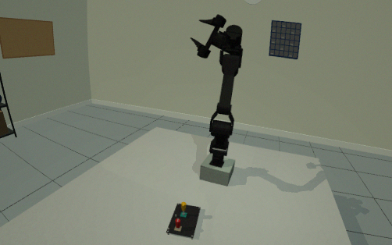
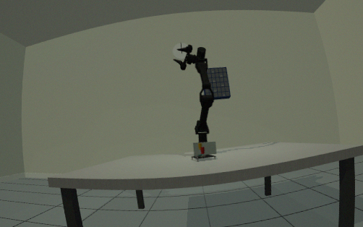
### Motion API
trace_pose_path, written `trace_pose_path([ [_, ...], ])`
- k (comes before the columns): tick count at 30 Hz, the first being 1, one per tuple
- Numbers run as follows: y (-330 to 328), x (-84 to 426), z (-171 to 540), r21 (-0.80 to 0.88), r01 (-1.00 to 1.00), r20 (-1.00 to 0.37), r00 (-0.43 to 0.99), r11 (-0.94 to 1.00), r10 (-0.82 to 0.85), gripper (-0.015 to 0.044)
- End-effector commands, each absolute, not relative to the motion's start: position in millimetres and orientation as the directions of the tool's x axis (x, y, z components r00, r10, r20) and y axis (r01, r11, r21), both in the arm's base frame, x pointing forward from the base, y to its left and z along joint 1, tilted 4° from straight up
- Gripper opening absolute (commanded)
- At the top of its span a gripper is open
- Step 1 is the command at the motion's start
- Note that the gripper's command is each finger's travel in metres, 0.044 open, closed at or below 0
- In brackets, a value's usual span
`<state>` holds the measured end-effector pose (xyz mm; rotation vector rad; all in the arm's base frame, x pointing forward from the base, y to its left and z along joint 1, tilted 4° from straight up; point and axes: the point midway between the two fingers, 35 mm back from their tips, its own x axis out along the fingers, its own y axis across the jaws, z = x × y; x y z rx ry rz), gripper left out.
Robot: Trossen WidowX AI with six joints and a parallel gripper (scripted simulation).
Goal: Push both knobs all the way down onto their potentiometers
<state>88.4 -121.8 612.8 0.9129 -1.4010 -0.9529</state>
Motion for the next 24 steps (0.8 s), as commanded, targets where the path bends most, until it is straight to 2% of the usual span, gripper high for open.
trace_pose_path([
  [1, -121.7, 87.6, 612.8, 0.93, -0.004, 0.368, -0.044, 0.368, -0.929, 0.0374],
  [7, -119.0, 64.0, 613.7, 0.916, -0.095, 0.388, -0.046, 0.39, -0.921, 0.0216],
  [15, -122.5, 39.0, 614.0, 0.917, -0.119, 0.383, -0.006, 0.381, -0.924, 0.0006],
  [24, -136.7, 14.3, 604.1, 0.925, -0.183, 0.348, 0.048, 0.334, -0.936, 0.0],
])
